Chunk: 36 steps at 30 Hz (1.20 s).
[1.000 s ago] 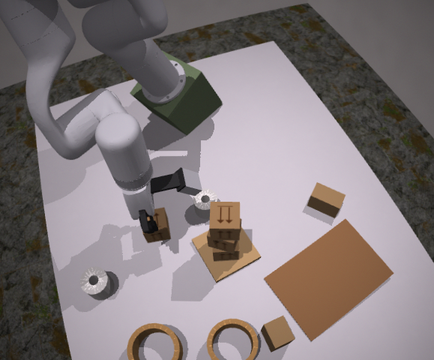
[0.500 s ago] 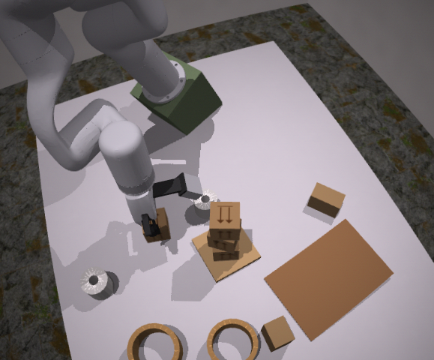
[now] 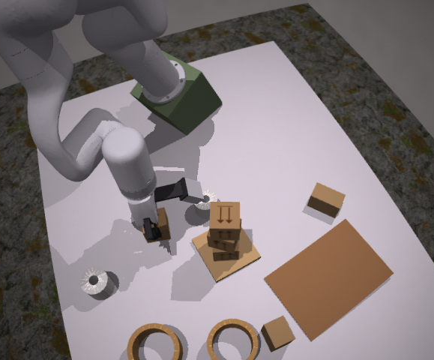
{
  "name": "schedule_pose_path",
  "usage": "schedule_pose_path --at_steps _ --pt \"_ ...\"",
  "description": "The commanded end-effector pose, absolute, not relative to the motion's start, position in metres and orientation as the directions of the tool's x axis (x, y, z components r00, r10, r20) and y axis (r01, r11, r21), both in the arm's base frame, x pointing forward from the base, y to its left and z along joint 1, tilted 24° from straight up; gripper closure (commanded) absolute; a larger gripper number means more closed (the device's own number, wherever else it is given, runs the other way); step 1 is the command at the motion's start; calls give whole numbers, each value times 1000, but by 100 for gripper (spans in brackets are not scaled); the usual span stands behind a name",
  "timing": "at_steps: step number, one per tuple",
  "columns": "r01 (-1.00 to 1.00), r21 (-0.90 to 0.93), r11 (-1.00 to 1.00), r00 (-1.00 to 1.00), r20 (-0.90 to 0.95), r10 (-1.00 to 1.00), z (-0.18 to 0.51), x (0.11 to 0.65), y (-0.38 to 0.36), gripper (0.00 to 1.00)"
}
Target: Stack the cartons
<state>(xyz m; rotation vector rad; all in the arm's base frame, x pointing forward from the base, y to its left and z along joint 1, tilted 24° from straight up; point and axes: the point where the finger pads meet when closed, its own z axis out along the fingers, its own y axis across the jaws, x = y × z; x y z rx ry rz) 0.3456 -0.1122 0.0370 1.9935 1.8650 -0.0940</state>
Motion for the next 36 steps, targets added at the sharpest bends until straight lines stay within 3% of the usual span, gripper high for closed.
schedule_pose_path --at_steps 1,36 --pt "968 251 -22 105 -323 941 32 348 -114 0" --pt "968 250 -22 104 -320 942 12 353 -121 0"
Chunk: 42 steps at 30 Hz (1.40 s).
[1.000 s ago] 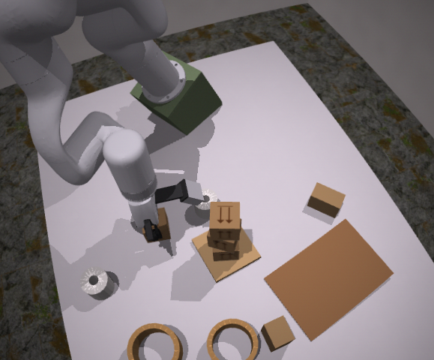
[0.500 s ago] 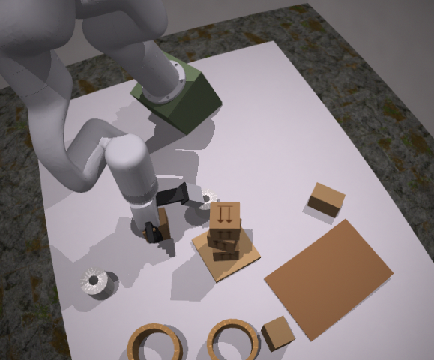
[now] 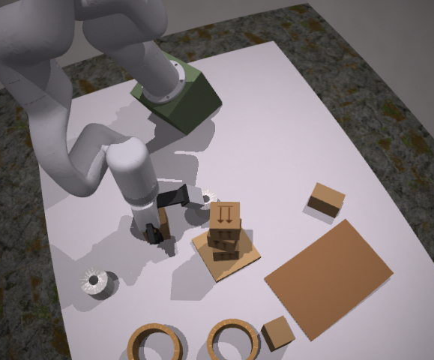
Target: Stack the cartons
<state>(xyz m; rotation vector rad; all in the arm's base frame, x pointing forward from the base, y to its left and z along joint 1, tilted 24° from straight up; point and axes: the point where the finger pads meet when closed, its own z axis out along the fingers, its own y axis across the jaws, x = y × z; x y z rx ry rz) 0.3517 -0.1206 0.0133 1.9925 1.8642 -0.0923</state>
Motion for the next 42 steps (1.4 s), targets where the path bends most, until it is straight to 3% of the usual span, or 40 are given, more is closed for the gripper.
schedule_pose_path --at_steps 1,42 --pt "968 250 -22 104 -320 942 12 353 -121 0" --pt "968 250 -22 104 -318 942 8 353 -123 0"
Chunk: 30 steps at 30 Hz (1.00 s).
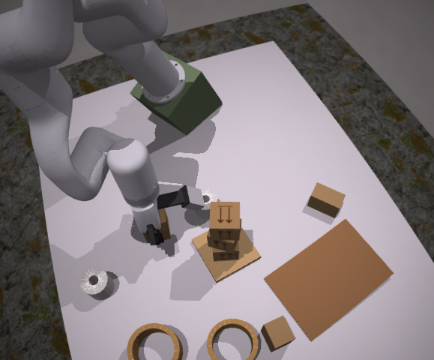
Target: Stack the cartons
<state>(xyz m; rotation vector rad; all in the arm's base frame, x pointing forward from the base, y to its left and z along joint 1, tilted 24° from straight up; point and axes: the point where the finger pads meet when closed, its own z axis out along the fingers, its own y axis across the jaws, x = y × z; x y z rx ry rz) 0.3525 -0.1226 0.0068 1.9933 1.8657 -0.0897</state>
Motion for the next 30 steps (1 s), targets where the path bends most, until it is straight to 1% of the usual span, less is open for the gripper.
schedule_pose_path --at_steps 1,6,7,30 --pt "968 250 -22 104 -318 942 8 353 -123 0" --pt "968 250 -22 104 -318 942 8 353 -123 0" --pt "968 250 -22 104 -318 942 8 353 -123 100" --pt "968 250 -22 104 -318 942 8 353 -123 100"
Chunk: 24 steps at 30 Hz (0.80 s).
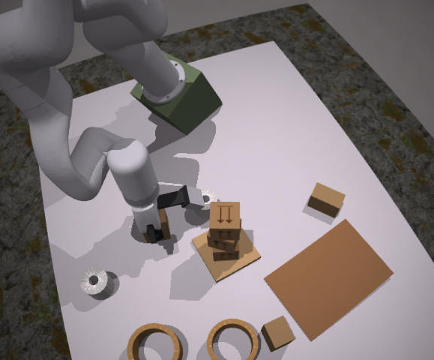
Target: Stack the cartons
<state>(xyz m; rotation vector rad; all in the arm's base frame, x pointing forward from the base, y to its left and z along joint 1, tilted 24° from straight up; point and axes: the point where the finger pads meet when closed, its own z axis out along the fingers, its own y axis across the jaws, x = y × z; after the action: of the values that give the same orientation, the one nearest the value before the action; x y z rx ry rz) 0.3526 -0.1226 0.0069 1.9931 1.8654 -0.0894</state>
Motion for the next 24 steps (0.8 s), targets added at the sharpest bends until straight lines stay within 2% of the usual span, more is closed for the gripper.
schedule_pose_path --at_steps 1,24 --pt "968 250 -22 104 -318 942 8 353 -123 100" --pt "968 251 -22 105 -321 941 18 352 -119 100"
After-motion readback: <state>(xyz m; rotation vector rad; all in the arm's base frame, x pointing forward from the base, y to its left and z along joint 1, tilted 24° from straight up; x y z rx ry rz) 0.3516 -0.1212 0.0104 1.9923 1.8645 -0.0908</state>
